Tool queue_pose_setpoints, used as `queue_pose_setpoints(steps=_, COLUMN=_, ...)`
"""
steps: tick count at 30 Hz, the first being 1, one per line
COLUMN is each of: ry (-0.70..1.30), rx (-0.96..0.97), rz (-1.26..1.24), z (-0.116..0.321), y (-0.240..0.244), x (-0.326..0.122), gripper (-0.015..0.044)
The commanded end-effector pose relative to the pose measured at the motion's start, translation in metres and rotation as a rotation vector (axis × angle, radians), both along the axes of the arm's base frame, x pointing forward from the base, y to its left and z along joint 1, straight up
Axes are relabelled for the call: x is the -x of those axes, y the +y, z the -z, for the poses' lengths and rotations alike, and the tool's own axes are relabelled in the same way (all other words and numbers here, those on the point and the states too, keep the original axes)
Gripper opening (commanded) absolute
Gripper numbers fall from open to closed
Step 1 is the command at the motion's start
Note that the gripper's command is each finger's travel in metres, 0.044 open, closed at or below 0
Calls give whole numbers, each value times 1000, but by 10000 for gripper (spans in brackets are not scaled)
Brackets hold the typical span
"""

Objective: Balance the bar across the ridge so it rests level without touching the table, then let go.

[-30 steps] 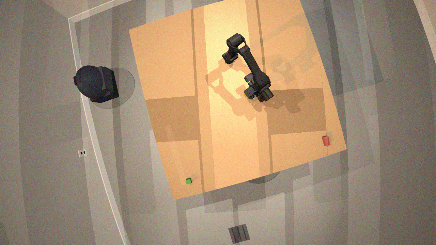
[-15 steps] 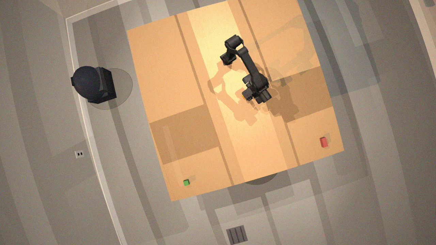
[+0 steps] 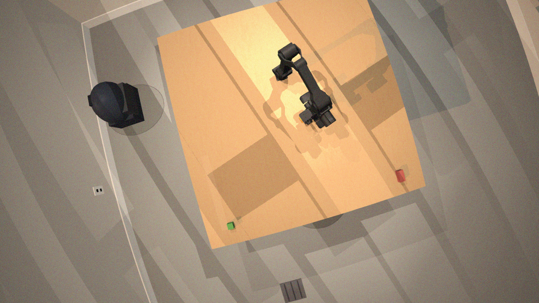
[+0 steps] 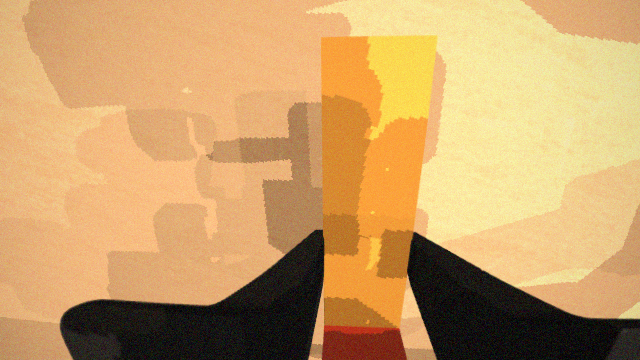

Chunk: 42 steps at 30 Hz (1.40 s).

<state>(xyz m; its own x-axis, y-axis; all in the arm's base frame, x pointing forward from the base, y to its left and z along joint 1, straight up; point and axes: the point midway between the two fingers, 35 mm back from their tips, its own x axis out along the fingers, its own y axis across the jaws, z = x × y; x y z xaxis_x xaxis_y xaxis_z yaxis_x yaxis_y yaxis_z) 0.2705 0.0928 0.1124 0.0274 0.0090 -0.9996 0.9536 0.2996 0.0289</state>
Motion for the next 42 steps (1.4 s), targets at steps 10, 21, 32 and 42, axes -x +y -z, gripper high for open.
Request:
queue_pose_setpoints(steps=10, ry=3, rx=1, rz=-3, z=4, y=0, x=0, gripper=0)
queue_pose_setpoints(steps=21, ry=3, rx=1, rz=-3, z=5, y=-1, x=0, gripper=0)
queue_pose_setpoints(steps=32, ry=3, rx=1, rz=-3, z=2, y=-1, x=0, gripper=0)
queue_pose_setpoints(steps=42, ry=3, rx=1, rz=-3, z=2, y=-1, x=0, gripper=0)
